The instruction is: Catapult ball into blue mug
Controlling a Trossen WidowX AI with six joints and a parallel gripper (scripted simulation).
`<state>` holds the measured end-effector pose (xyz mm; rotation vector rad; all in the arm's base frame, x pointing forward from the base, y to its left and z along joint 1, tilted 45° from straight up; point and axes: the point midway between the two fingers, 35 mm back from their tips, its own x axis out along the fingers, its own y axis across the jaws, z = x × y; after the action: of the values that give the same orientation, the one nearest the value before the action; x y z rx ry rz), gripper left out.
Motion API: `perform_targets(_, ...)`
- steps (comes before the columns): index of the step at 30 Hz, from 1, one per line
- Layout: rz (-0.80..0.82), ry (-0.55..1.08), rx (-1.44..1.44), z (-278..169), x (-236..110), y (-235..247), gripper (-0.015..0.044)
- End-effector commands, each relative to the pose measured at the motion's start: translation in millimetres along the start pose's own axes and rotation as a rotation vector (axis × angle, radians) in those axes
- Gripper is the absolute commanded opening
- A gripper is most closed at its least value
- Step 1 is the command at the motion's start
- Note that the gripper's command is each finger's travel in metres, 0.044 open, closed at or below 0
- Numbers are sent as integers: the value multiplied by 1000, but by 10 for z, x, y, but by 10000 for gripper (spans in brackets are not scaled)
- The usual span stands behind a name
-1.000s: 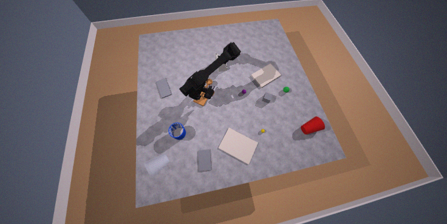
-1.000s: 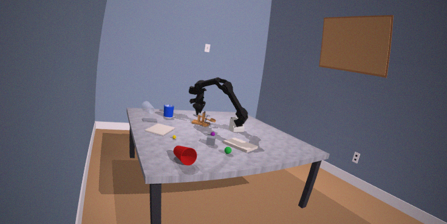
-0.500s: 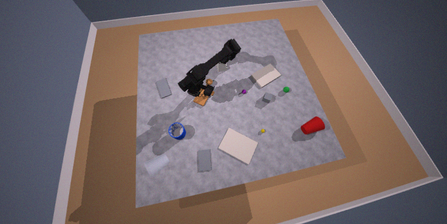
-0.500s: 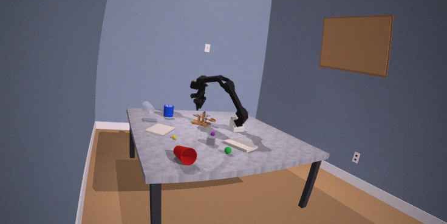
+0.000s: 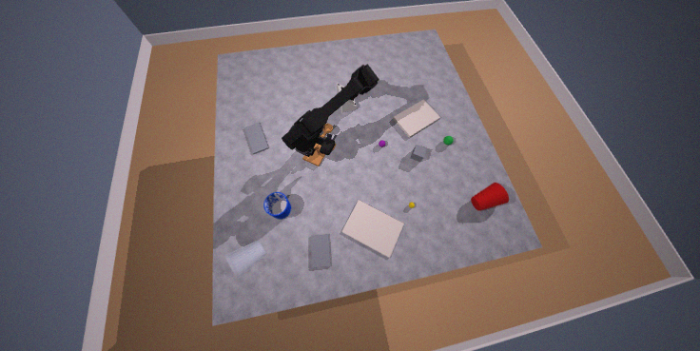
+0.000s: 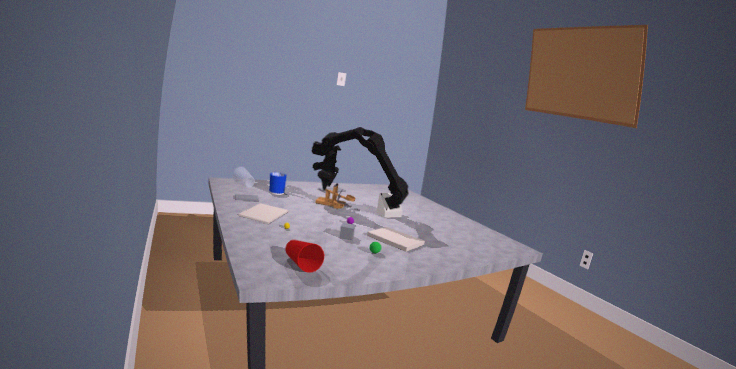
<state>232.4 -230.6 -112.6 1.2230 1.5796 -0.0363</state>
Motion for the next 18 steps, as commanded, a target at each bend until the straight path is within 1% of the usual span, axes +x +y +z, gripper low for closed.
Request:
perform_targets(1,5,9,6,-19,97,6,440)
perform_targets(18,6,9,5,-25,374,10,440)
